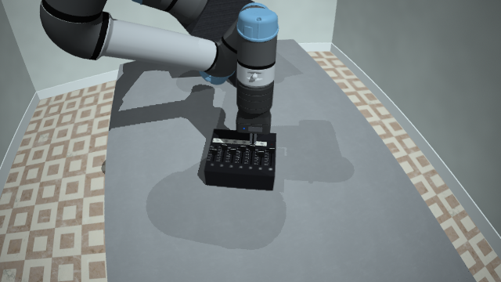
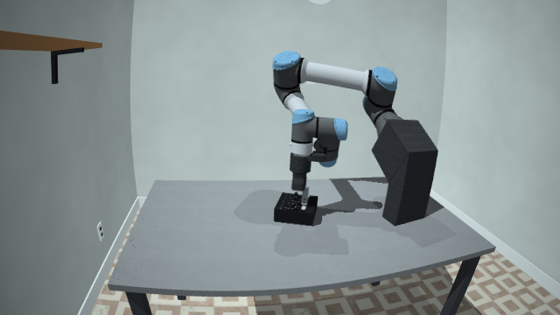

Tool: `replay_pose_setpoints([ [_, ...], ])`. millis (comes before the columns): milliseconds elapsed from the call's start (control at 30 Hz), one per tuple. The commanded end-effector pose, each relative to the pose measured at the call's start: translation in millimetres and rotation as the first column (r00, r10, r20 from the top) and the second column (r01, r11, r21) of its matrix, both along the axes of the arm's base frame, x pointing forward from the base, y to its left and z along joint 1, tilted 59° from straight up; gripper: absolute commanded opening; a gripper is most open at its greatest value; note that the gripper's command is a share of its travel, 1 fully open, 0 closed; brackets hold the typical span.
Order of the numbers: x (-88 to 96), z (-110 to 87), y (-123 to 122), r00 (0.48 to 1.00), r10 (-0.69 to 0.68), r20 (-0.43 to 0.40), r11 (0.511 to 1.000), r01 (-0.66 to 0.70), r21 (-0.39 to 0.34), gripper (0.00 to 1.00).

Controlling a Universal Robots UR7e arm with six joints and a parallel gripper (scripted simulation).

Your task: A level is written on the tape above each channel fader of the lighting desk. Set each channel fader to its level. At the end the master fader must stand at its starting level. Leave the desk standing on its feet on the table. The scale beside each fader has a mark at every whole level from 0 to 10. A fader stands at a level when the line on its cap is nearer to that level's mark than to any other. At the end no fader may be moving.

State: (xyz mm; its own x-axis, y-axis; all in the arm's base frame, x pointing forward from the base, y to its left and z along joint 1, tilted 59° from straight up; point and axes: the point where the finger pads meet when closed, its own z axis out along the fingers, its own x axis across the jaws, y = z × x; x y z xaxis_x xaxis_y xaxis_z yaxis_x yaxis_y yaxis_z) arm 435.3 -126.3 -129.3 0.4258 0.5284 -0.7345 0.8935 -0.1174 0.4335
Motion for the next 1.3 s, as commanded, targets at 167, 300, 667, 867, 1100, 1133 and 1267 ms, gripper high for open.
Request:
replay_pose_setpoints([
  [167, 1.2, -0.5, -0.4, 1.0, 0.0, 0.002, 1.0, 0.0, 0.0, 0.0],
  [300, 1.5, -0.4, -0.4, 1.0, 0.0, 0.002, 1.0, 0.0, 0.0, 0.0],
  [667, 3.0, 0.4, -0.6, 1.0, 0.0, 0.002, 1.0, 0.0, 0.0, 0.0],
  [867, 5.1, 1.4, -0.9, 1.0, 0.0, 0.002, 1.0, 0.0, 0.0, 0.0],
  [1100, 7.4, 2.5, -1.2, 1.0, 0.0, 0.002, 1.0, 0.0, 0.0, 0.0],
  [1133, 7.9, 2.7, -1.3, 1.0, 0.0, 0.002, 1.0, 0.0, 0.0, 0.0],
  [1267, 9.9, 3.7, -1.5, 1.0, 0.0, 0.002, 1.0, 0.0, 0.0, 0.0],
])
